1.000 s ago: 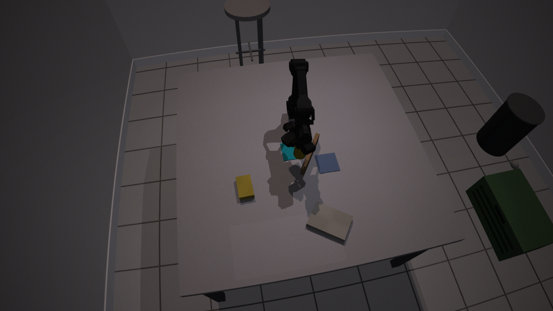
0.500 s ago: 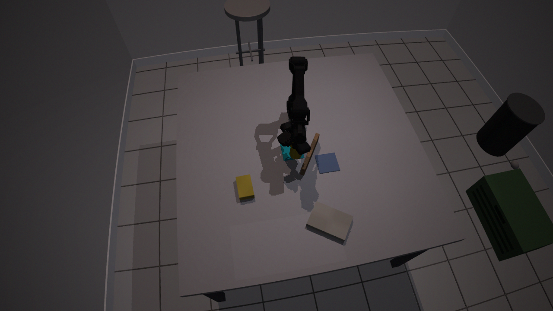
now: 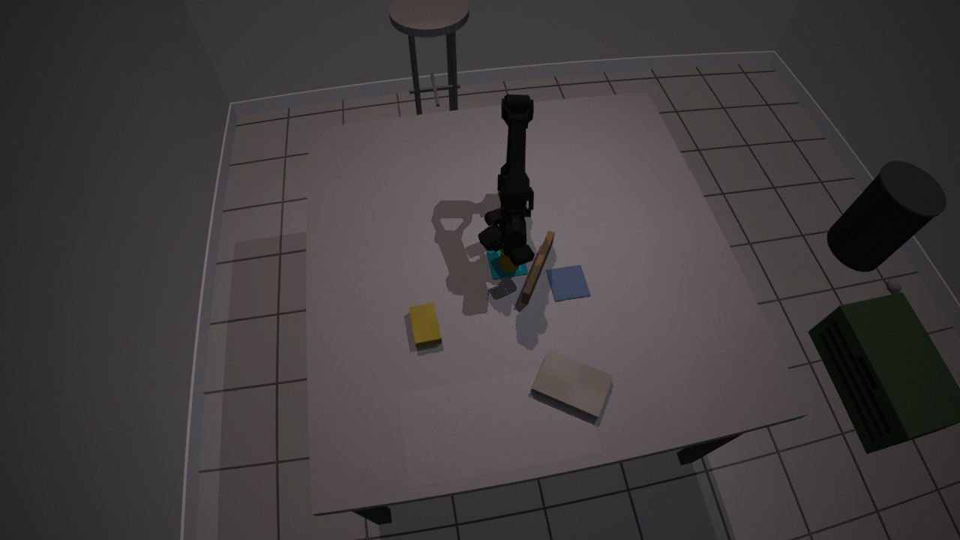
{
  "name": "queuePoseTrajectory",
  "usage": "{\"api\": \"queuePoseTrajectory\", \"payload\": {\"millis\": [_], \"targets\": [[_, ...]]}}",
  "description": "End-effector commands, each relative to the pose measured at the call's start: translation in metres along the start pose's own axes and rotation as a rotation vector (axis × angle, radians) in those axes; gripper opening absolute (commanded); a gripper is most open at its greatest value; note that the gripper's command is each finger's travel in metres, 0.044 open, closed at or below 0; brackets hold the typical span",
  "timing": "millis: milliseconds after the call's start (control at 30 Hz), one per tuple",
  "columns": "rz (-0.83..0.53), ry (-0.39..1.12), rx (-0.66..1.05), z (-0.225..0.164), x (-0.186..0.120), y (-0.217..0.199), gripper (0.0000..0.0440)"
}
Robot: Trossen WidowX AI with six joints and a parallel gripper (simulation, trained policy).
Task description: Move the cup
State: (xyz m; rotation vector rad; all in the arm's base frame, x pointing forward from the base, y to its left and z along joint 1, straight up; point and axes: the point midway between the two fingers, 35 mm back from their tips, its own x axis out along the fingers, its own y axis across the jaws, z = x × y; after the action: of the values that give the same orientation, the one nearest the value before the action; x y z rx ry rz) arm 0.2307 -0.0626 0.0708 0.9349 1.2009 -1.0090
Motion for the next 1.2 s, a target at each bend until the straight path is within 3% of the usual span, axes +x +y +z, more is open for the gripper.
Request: {"api": "queuePoseTrajectory", "payload": {"millis": [0,100,233,667,1167], "targets": [[-0.014,-0.003,0.016,-0.002,0.006,-0.009,0.0057],[-0.006,-0.009,0.025,-0.001,0.008,-0.011,0.0088],[0.048,-0.026,0.042,0.004,0.003,-0.006,0.0177],[0.15,-0.034,0.053,0.002,-0.012,-0.008,0.0205],[0.24,-0.06,0.087,0.003,-0.037,-0.016,0.0295]]}}
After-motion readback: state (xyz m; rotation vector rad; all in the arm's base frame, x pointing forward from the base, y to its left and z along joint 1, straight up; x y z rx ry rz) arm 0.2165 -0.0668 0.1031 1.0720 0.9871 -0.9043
